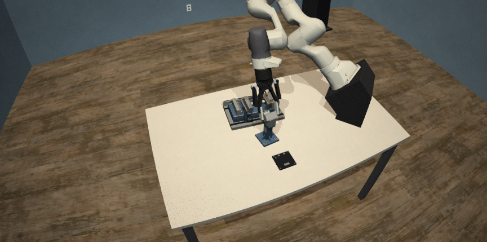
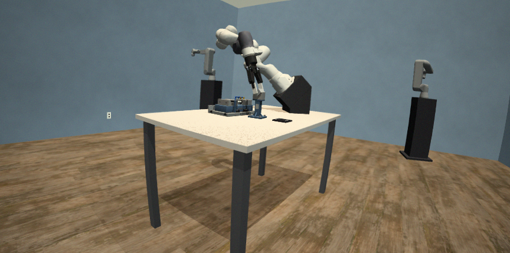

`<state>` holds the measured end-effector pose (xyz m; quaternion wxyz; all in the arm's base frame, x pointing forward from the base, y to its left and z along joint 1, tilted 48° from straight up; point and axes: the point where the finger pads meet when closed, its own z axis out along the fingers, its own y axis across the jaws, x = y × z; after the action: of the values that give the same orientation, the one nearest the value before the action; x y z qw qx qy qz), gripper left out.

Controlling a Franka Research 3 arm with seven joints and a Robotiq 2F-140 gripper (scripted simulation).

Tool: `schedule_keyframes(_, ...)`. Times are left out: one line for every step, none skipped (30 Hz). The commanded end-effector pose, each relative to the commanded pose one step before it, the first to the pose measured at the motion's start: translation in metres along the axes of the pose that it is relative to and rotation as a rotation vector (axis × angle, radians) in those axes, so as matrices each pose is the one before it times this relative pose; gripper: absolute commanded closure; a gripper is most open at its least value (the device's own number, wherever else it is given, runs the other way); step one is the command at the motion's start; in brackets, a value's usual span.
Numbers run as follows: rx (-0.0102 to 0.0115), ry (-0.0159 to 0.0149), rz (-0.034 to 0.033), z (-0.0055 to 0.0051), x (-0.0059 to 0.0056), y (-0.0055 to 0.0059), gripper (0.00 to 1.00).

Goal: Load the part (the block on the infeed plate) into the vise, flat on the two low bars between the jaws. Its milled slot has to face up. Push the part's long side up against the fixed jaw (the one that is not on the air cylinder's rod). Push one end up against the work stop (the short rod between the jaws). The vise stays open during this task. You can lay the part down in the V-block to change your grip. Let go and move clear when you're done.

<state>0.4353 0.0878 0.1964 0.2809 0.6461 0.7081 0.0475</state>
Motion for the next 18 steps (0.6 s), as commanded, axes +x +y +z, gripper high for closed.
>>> schedule_keyframes(-0.00528,0.05771,-0.06185,-0.00166,0.00618,0.00197,0.49)
schedule_keyframes(0.00031,0.01058,0.00000,0.00006,-0.00031,-0.00003,0.49)
schedule_keyframes(0.00013,0.01045,0.00000,0.00003,-0.00028,-0.00001,0.49)
schedule_keyframes(-0.00004,0.01030,0.00000,-0.00001,-0.00026,0.00000,0.49)
schedule_keyframes(0.00000,0.00000,0.00000,0.00000,0.00000,0.00000,0.49)
schedule_keyframes(0.00000,0.00000,0.00000,0.00000,0.00000,0.00000,0.49)
schedule_keyframes(-0.00021,0.01016,-0.00001,-0.00004,-0.00024,0.00002,0.49)
schedule_keyframes(-0.00009,0.01013,0.00000,-0.00002,-0.00025,0.00001,0.49)
schedule_keyframes(0.00026,0.01023,0.00001,0.00005,-0.00029,-0.00003,0.49)
schedule_keyframes(0.00009,0.01007,0.00000,0.00002,-0.00027,-0.00001,0.49)
schedule_keyframes(-0.00007,0.00991,0.00000,-0.00001,-0.00025,0.00001,0.49)
schedule_keyframes(-0.00022,0.00975,-0.00001,-0.00004,-0.00023,0.00002,0.49)
schedule_keyframes(-0.00004,0.00973,0.00000,-0.00001,-0.00025,0.00000,0.49)
schedule_keyframes(0.00024,0.00977,0.00001,0.00004,-0.00028,-0.00002,0.49)
schedule_keyframes(0.00009,0.00960,0.00000,0.00002,-0.00026,-0.00001,0.49)
schedule_keyframes(-0.00006,0.00943,-0.00001,-0.00001,-0.00024,0.00001,0.49)
schedule_keyframes(-0.00019,0.00925,-0.00001,-0.00003,-0.00022,0.00002,0.49)
schedule_keyframes(-0.00015,0.00915,-0.00001,-0.00002,-0.00022,0.00002,0.49)
